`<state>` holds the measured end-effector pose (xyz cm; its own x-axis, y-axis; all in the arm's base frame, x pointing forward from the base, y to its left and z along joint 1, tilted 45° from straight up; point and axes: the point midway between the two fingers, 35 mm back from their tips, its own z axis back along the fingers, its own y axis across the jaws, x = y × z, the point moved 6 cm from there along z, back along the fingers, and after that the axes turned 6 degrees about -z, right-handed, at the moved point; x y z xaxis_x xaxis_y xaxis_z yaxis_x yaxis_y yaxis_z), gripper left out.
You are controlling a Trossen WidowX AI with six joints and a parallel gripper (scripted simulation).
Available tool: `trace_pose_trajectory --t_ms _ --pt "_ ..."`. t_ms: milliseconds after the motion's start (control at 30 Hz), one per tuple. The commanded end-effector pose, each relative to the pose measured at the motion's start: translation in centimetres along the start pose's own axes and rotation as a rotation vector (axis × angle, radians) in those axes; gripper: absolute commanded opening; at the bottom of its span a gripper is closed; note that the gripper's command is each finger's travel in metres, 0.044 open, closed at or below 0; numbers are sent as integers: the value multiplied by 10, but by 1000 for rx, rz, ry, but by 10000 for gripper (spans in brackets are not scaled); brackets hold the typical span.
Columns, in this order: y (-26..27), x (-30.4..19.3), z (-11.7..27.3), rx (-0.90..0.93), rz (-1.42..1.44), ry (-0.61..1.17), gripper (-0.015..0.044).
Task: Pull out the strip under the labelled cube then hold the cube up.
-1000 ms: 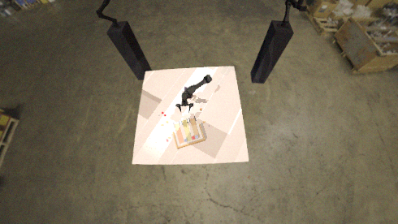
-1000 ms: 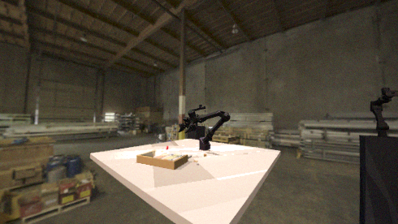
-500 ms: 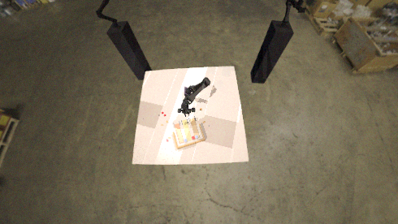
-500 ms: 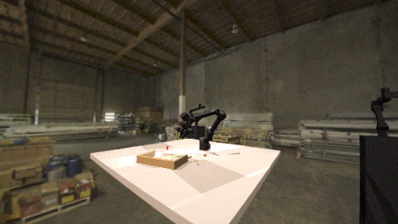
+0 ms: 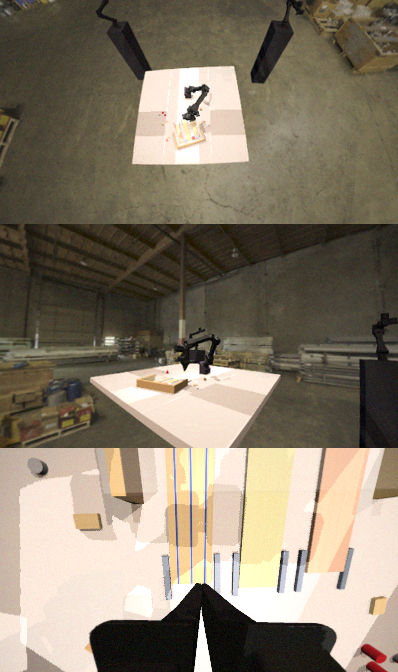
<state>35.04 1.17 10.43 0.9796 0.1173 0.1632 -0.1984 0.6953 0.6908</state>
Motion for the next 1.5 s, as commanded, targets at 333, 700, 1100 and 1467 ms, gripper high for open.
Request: trace_pose_trajectory --t_ms 333,700,1100,1467 --pt "8 7 -16 5 54 103 0" --pt "7 6 -34 5 54 103 0" --pt "6 4 -54 6 54 102 0" --pt "7 0 -71 7 54 102 0"
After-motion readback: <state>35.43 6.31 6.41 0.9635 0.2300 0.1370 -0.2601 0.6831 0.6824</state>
